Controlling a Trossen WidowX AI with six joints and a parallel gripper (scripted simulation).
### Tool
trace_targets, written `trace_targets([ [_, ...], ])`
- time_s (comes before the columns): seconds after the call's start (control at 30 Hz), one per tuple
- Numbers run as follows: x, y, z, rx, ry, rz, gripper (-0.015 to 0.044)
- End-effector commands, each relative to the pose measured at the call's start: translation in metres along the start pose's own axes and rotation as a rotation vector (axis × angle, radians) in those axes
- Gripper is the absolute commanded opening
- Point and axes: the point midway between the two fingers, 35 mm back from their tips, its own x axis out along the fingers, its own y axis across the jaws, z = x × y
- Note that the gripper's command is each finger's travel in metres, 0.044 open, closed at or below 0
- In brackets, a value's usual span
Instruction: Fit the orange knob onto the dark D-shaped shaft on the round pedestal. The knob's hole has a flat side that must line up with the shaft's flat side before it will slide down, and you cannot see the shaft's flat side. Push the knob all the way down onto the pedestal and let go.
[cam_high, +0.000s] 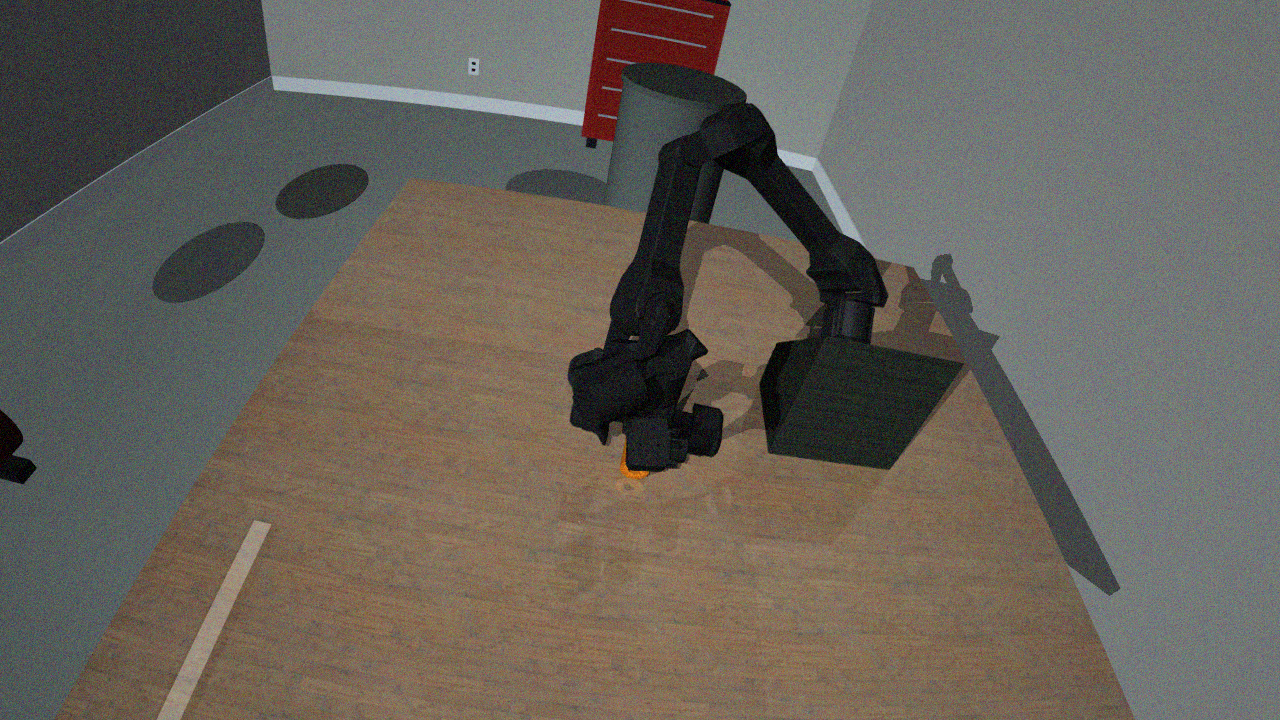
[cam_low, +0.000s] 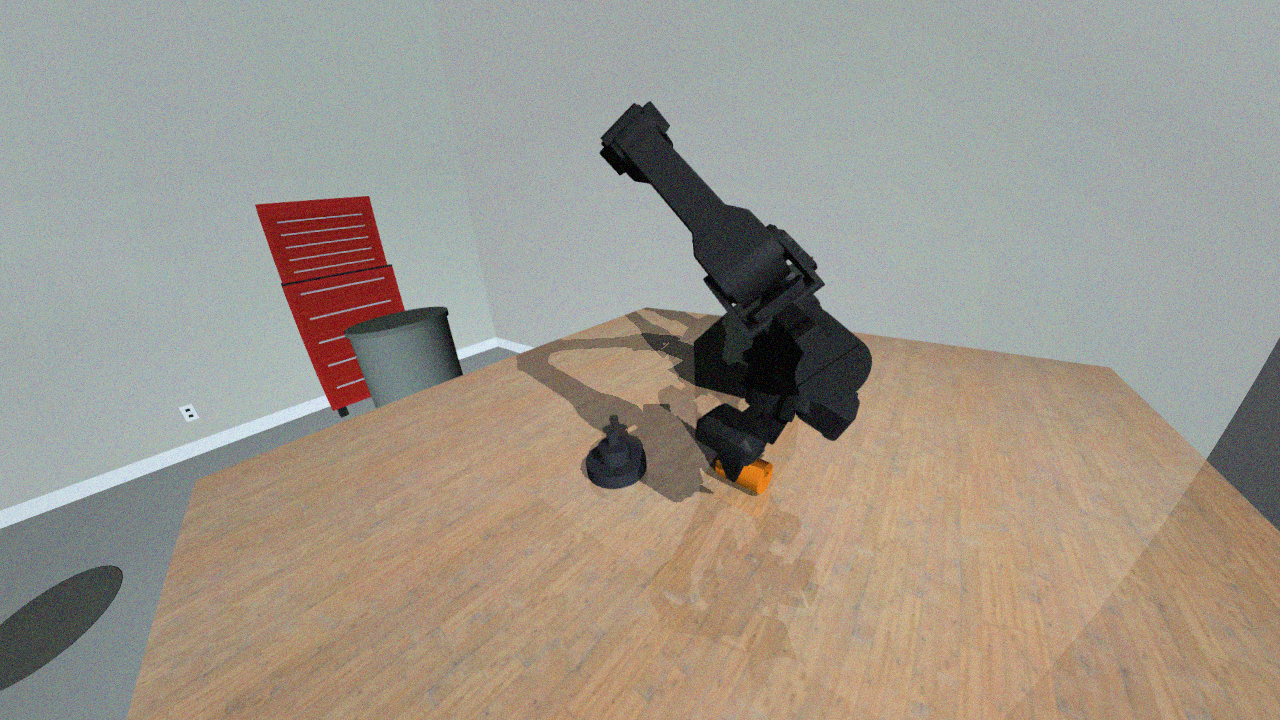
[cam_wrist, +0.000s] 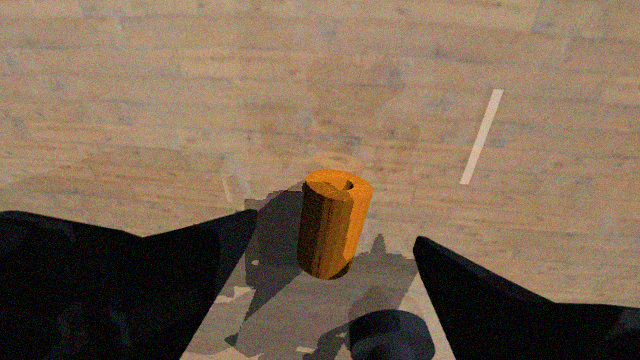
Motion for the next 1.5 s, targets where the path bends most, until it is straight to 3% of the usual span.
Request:
trace_targets([
  [0.0, 0.007, 0.001, 0.001, -0.005, 0.004, 0.0, 0.044],
  [0.53, 0.03, 0.002, 0.003, -0.004, 0.007, 0.001, 0.044],
  [0.8, 0.03, 0.002, 0.003, -0.004, 0.007, 0.001, 0.024],
  [1.03, 0.03, 0.002, 0.003, -0.004, 0.007, 0.001, 0.024],
  [1.33, 0.03, 0.002, 0.003, -0.004, 0.007, 0.001, 0.018],
  [1.47, 0.03, 0.002, 0.002, -0.003, -0.007, 0.002, 0.0179],
])
